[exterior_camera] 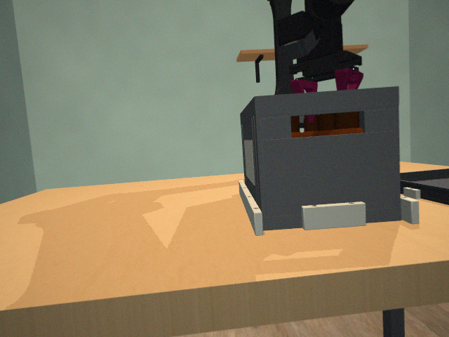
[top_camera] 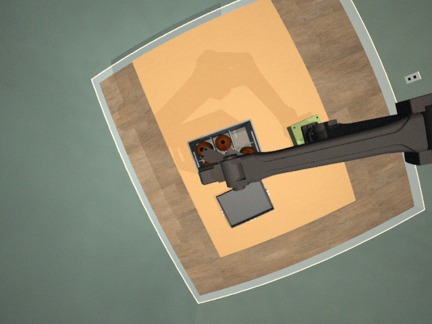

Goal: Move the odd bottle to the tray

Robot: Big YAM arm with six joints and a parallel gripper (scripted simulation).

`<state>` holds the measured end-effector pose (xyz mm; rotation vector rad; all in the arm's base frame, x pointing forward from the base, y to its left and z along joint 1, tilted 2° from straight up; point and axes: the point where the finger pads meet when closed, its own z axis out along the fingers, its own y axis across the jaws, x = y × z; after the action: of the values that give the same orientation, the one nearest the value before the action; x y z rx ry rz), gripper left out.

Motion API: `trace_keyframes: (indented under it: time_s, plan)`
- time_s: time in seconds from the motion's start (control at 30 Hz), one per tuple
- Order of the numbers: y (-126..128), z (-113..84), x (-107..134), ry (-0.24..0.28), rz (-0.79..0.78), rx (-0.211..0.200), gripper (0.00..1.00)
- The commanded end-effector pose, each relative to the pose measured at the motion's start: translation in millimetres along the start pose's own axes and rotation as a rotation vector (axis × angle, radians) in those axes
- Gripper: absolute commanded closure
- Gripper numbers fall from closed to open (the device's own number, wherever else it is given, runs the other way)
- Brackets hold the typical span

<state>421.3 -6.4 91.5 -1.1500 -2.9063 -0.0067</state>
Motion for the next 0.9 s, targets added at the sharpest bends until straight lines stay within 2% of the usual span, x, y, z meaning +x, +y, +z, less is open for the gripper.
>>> trace_keyframes:
  time_s: [0.0,0.6,0.8,0.87]
  plan:
    - [1,8.4,8,0.018,-0.004,0.008,0.39]
    - [0,6.3,9,0.020,-0.004,0.009,0.39]
    - [1,-11.8,8,0.004,-0.005,-0.005,0.39]
    - [14,-35.0,-7,-0.035,-0.006,-0.041,0.39]
